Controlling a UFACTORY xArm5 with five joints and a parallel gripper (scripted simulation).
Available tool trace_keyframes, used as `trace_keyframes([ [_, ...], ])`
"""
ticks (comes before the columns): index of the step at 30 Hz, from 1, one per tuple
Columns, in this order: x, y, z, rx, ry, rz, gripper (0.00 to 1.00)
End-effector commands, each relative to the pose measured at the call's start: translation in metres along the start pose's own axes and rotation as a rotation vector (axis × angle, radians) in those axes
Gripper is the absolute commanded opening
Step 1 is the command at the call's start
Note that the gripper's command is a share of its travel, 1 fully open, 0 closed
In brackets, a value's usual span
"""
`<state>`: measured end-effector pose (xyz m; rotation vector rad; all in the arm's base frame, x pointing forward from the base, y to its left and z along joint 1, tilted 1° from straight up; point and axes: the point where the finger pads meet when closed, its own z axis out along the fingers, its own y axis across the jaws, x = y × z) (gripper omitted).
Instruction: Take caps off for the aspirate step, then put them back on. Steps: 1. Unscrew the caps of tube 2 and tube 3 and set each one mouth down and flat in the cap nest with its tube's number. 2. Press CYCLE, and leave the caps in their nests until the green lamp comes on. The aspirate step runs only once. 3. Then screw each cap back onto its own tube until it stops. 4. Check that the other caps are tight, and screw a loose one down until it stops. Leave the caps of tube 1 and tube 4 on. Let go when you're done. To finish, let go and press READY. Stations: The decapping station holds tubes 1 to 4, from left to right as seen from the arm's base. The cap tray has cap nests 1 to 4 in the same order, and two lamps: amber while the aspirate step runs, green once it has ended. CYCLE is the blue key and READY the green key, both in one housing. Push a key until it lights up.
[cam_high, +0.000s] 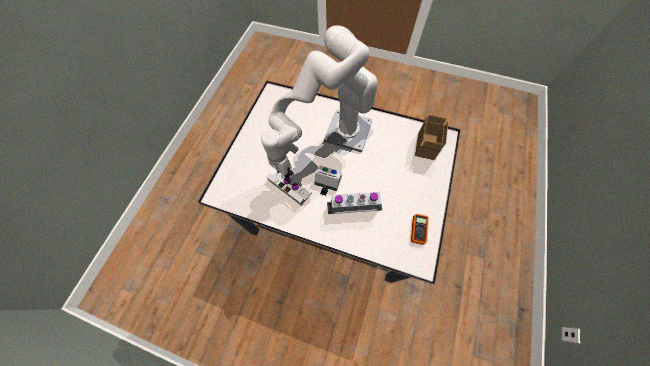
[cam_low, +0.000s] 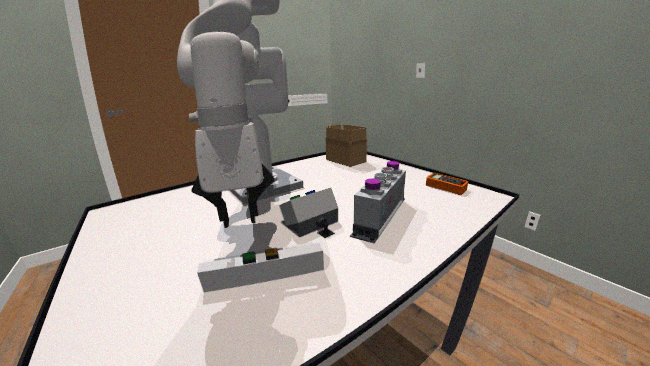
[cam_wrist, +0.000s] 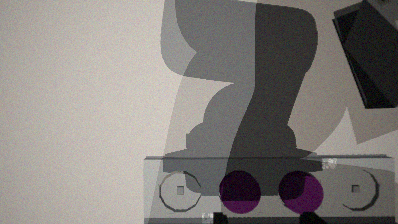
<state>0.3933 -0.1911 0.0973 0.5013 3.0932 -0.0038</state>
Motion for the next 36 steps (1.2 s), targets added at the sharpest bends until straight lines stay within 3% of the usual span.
trace_keyframes([
  [1,0.000,0.000,-0.023,0.008,0.000,0.000,0.46],
  [8,0.000,0.000,-0.056,0.008,0.000,0.000,0.46],
  [17,0.000,0.000,-0.056,0.008,0.000,0.000,0.46],
  [18,0.005,0.006,-0.054,0.008,0.000,0.083,0.00],
  [21,0.021,0.023,-0.049,0.007,-0.001,0.295,0.00],
  [33,0.045,0.048,-0.040,0.007,-0.001,0.654,0.00],
  [36,0.057,0.060,-0.036,0.007,-0.001,0.833,0.00],
])
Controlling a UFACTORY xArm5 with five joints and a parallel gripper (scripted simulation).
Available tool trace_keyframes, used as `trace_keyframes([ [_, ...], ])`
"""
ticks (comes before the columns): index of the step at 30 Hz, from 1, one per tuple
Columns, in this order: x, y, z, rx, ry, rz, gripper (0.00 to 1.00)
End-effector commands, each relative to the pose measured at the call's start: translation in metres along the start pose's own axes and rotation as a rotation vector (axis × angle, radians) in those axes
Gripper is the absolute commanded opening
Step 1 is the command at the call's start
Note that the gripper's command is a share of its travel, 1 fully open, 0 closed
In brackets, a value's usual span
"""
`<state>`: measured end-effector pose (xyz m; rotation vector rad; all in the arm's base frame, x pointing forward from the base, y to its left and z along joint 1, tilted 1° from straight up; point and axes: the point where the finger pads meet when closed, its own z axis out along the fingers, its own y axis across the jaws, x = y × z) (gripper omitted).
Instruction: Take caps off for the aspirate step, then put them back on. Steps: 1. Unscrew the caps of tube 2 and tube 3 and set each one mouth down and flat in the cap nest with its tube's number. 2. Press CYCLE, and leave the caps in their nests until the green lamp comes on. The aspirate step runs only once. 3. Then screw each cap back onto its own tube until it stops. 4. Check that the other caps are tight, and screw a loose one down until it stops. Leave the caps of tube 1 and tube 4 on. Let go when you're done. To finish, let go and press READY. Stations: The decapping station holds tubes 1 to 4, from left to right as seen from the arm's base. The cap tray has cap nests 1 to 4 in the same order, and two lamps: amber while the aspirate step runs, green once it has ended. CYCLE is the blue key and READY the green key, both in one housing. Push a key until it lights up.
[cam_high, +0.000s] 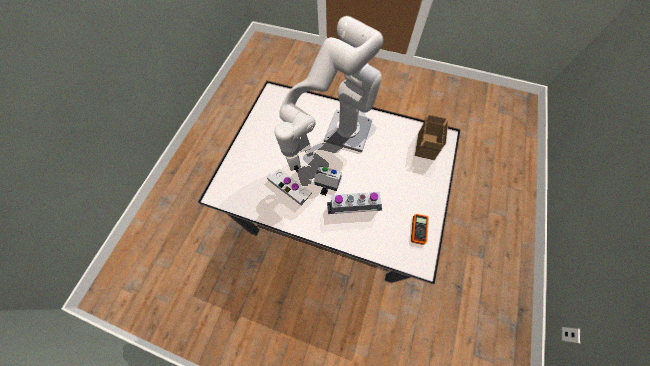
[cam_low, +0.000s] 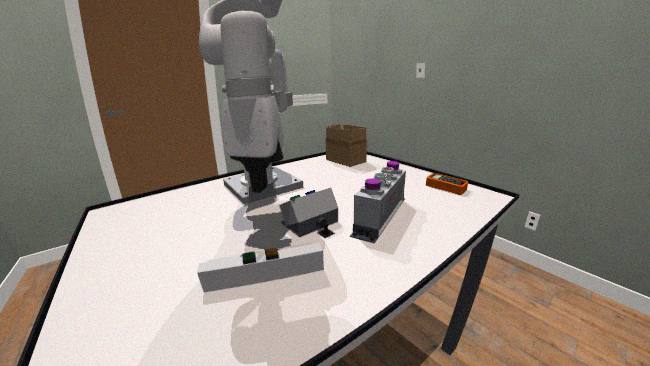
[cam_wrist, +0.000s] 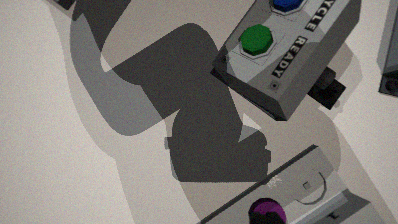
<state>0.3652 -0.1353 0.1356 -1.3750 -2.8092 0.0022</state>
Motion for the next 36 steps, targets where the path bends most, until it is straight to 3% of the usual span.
trace_keyframes([
  [1,0.024,0.007,0.004,-0.008,-0.021,0.279,0.00],
  [11,0.069,0.017,0.016,-0.012,-0.020,0.635,0.00],
  [14,0.072,0.018,0.017,-0.012,-0.020,0.635,0.00],
  [29,0.159,0.037,0.039,-0.012,-0.019,0.635,0.00],
  [36,0.168,0.039,0.042,-0.012,-0.019,0.635,0.00],
])
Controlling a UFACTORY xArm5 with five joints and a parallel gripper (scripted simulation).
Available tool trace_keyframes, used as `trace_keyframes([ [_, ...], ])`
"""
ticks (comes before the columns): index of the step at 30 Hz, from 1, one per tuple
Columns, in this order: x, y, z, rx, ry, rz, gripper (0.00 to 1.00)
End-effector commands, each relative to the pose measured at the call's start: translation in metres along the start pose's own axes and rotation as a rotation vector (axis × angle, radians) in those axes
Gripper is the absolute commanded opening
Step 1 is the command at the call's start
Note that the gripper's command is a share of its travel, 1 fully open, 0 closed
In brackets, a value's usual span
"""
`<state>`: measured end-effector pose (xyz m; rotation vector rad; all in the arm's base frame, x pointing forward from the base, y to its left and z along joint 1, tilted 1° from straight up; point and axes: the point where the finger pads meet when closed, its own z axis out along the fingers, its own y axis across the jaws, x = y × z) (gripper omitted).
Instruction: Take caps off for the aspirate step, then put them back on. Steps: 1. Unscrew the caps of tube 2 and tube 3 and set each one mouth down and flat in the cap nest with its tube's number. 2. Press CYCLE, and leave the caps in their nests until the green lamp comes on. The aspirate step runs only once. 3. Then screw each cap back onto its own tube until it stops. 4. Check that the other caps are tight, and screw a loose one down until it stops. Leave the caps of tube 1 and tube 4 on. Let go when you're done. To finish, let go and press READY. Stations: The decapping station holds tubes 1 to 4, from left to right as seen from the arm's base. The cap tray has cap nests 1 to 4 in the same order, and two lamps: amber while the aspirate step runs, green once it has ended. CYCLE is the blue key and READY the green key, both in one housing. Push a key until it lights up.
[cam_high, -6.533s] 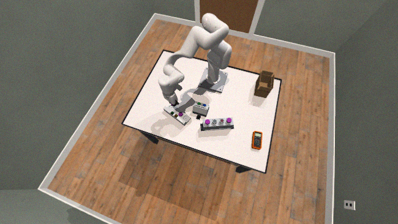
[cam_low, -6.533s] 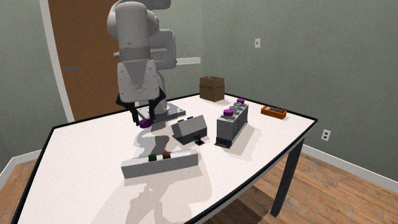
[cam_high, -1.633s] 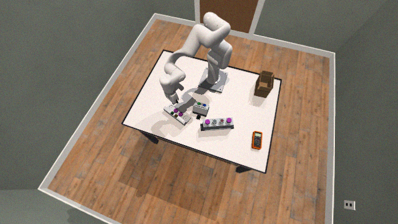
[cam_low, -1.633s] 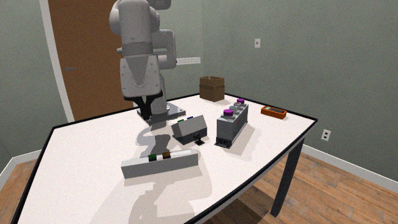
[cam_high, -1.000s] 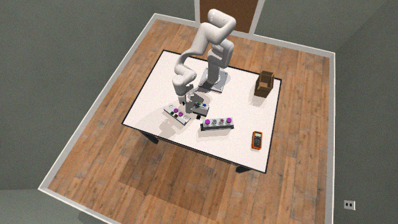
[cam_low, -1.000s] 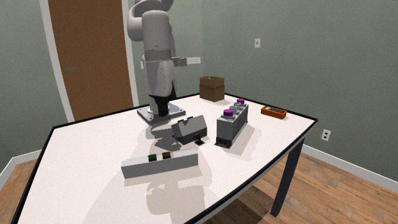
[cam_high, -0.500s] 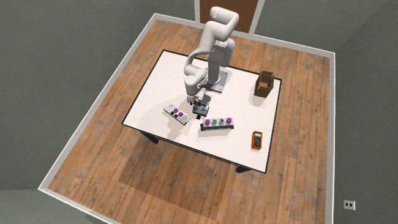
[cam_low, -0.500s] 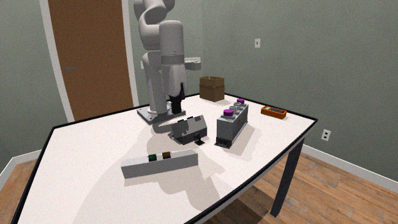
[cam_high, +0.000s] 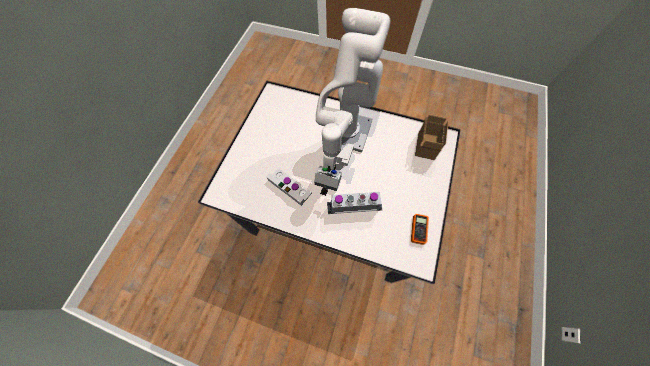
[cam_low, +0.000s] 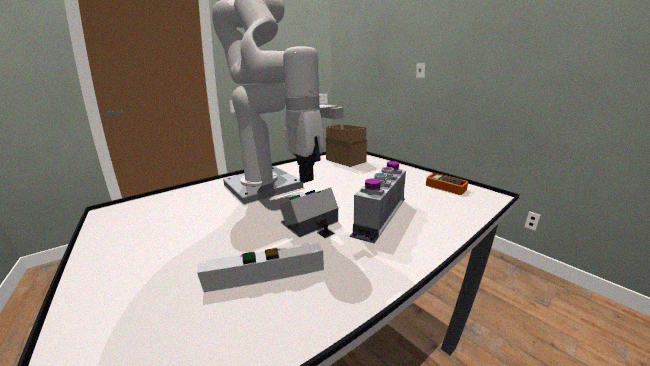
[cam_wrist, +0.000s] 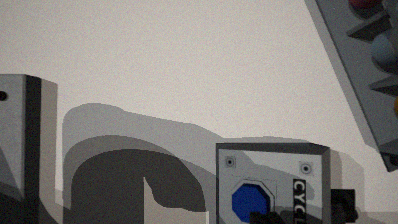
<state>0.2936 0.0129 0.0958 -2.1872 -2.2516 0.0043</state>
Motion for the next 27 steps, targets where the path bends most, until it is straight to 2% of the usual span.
trace_keyframes([
  [1,0.009,-0.001,0.000,-0.008,-0.009,0.003,0.00],
  [7,0.009,-0.001,0.000,-0.008,-0.009,0.003,0.00],
  [15,0.009,-0.001,0.018,-0.008,-0.009,0.003,0.00],
  [27,0.009,-0.001,0.018,-0.008,-0.009,0.003,0.00],
])
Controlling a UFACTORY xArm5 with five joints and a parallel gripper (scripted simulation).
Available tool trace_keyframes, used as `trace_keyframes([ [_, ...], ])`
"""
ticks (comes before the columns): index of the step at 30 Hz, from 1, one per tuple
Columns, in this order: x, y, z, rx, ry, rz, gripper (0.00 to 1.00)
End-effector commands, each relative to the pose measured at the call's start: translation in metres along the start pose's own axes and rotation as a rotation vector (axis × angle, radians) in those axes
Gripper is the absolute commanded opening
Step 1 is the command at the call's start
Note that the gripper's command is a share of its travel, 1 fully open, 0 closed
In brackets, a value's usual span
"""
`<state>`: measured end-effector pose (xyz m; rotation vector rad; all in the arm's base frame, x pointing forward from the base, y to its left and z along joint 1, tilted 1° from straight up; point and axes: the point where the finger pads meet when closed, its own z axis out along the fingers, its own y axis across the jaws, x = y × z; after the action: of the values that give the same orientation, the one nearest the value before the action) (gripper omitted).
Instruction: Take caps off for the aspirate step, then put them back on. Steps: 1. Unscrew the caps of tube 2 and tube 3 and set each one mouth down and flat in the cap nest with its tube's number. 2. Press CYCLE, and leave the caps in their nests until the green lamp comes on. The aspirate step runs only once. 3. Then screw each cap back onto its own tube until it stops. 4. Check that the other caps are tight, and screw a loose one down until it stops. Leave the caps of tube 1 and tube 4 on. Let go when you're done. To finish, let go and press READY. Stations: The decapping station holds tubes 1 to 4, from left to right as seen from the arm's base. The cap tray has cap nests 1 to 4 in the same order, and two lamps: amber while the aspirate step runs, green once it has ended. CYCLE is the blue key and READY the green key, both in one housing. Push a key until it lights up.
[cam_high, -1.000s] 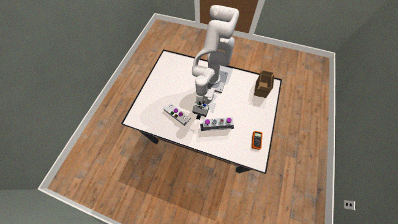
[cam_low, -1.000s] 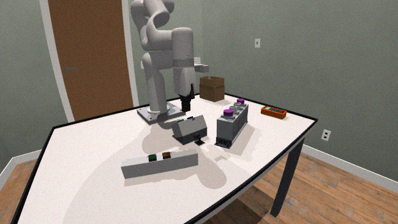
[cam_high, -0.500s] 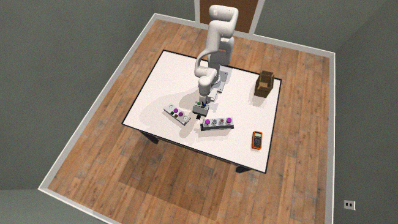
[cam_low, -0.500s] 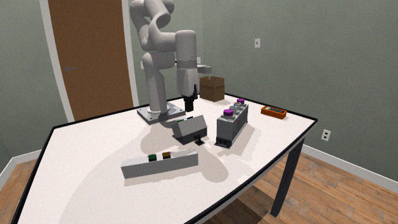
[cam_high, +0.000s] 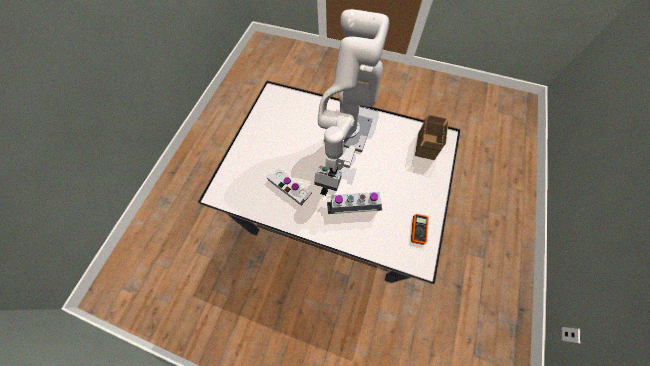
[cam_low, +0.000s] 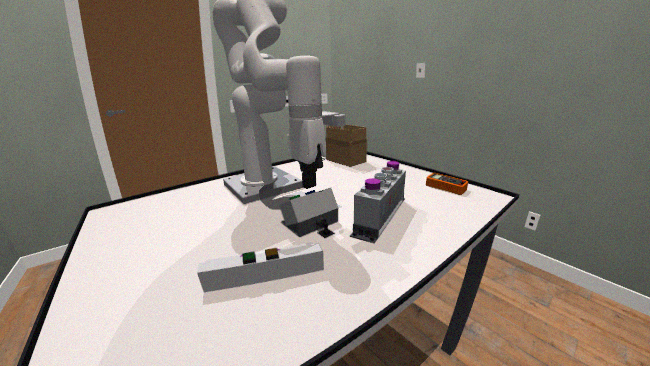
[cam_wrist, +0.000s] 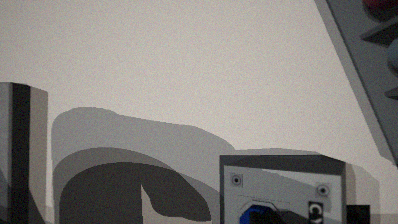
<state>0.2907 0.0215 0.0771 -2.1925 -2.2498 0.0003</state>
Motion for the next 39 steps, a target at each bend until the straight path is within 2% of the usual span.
trace_keyframes([
  [1,0.0001,0.0015,-0.0007,-0.004,-0.009,0.000,0.00],
  [39,0.0000,0.0015,0.0090,-0.004,-0.009,0.000,0.00],
])
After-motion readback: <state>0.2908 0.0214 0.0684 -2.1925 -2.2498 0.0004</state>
